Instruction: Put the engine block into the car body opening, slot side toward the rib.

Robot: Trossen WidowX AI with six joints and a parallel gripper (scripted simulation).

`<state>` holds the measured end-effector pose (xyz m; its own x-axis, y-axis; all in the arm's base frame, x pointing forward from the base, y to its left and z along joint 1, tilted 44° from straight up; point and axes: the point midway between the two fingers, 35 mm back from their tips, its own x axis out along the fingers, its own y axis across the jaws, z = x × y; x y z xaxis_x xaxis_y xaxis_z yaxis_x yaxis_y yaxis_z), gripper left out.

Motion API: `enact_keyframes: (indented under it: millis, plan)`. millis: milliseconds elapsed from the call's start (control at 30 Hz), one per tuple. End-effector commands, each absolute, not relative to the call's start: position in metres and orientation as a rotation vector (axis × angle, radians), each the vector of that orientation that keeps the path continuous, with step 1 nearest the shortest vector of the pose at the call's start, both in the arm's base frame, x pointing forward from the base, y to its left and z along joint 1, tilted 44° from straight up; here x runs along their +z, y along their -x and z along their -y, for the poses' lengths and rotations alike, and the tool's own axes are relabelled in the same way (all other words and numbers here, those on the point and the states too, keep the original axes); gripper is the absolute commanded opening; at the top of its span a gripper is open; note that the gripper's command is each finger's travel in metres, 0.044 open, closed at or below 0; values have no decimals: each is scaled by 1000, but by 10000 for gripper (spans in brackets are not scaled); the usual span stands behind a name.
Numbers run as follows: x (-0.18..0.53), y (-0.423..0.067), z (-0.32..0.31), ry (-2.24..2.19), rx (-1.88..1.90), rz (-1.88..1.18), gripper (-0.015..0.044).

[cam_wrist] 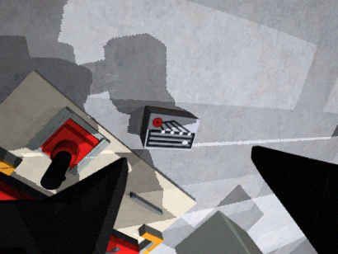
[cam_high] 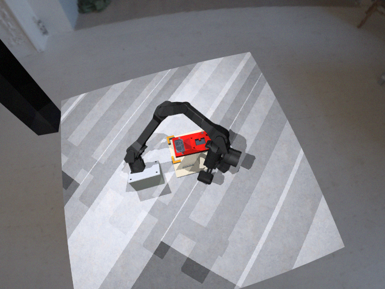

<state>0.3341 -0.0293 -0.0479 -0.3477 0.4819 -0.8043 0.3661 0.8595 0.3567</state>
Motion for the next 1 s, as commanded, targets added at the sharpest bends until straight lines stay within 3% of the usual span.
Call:
enact_keyframes:
  millis: [0, 967]
  plan:
    - [-46, -333, 31, -576, 264, -1930, 440]
    - [-34, -331, 49, -49, 1088, -1349, 440]
